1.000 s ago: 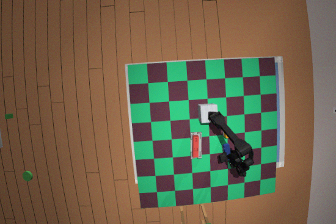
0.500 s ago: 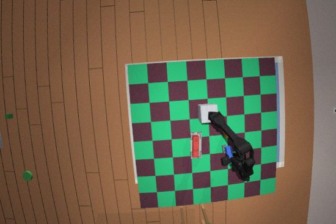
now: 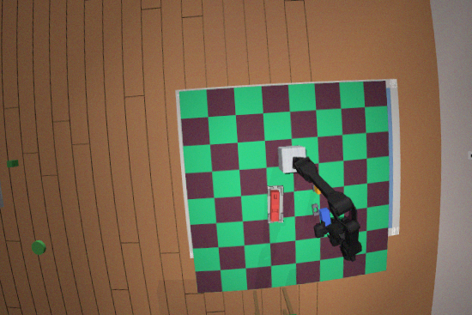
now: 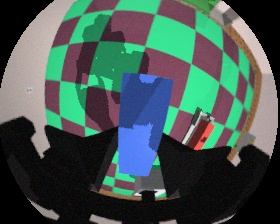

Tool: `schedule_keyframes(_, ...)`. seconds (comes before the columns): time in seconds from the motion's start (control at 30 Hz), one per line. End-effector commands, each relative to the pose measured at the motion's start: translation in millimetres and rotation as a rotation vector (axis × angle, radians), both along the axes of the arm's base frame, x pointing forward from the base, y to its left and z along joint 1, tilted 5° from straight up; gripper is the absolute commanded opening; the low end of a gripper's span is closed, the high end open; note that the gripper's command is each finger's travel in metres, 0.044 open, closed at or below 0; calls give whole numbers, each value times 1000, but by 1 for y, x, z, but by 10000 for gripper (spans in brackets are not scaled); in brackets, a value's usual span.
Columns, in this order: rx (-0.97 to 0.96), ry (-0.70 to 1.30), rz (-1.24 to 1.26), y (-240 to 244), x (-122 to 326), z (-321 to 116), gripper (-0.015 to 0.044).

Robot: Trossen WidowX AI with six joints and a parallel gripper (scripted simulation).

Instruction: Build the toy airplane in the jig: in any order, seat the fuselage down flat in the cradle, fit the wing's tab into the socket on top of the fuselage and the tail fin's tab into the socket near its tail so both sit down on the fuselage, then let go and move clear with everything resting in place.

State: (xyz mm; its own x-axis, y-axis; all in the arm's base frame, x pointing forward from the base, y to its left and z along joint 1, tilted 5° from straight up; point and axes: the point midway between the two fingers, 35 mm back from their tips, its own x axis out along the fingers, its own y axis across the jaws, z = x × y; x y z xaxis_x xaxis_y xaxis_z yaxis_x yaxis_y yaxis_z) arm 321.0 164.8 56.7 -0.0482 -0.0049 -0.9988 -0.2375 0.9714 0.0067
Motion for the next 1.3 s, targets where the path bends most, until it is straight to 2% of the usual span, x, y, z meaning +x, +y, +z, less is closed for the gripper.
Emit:
schedule_keyframes(0.0, 4, 0, 4, 0, 0, 11, 0)
schedule_keyframes(1.27, 21, 2, 533, -113, 21, -6, 0)
